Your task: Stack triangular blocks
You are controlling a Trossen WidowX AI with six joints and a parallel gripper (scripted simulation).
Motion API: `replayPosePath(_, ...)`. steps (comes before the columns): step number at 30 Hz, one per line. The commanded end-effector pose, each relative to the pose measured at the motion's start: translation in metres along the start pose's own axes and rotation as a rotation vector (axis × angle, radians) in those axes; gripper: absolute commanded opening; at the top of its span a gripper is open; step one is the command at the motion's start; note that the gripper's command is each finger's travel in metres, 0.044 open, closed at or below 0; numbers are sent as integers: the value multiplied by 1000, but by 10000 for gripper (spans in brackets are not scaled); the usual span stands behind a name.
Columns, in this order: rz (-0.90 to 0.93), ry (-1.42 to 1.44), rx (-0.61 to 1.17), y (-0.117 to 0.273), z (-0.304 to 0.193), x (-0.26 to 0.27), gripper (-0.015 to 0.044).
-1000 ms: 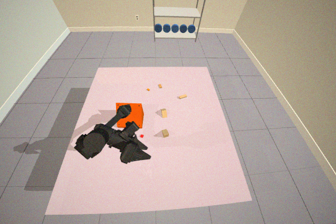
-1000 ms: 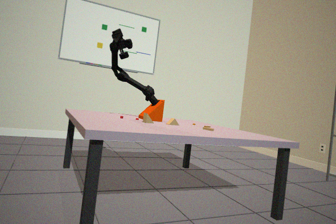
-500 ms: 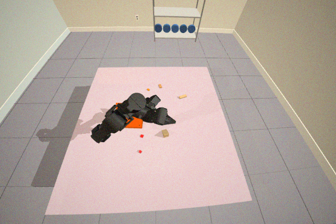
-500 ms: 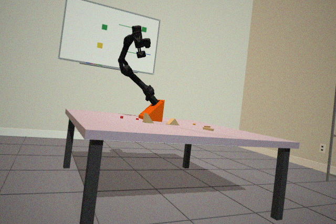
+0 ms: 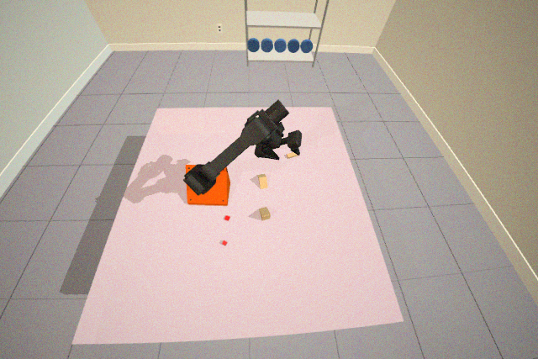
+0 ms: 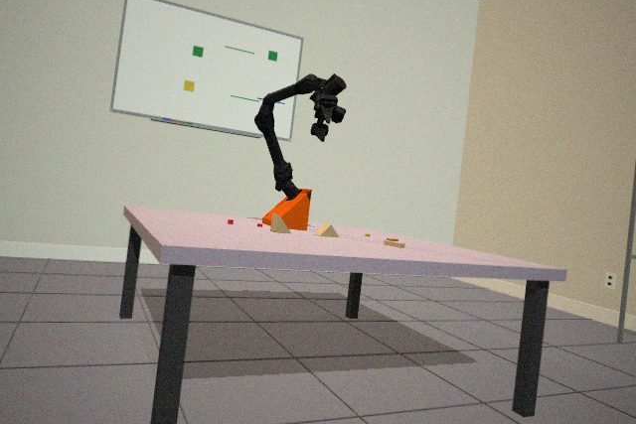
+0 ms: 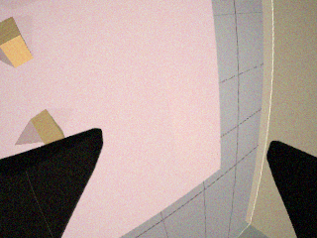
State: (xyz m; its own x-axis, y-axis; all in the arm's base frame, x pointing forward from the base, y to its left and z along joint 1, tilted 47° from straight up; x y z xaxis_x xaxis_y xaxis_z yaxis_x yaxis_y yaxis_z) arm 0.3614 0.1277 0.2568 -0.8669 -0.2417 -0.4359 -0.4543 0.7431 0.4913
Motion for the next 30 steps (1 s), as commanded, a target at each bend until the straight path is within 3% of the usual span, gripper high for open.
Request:
replayPosePath(1, 83, 56, 30, -25, 41, 14, 440)
replayPosePath(9, 313, 258, 157, -94, 136, 77, 440)
replayPosePath(18, 553, 520, 369, -161, 206, 192, 440)
replayPosePath(25, 587, 569, 407, -175, 210, 216, 440)
replayPosePath(30, 585, 570, 396, -209, 190, 227, 440)
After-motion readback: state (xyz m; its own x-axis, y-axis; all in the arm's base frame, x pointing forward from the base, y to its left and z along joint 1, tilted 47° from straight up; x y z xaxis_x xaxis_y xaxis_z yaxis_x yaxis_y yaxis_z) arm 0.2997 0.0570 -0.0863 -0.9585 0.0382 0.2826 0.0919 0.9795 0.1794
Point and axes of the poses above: the point midway between the two fingers, 35 mm back from their tips, its own y axis back along the fingers, its own x axis across the jaws, z = x × y, the point moved 8 cm from there along y, back along the fingers, and after that the axes turned 9 degrees about y, right-handed, at the moved point
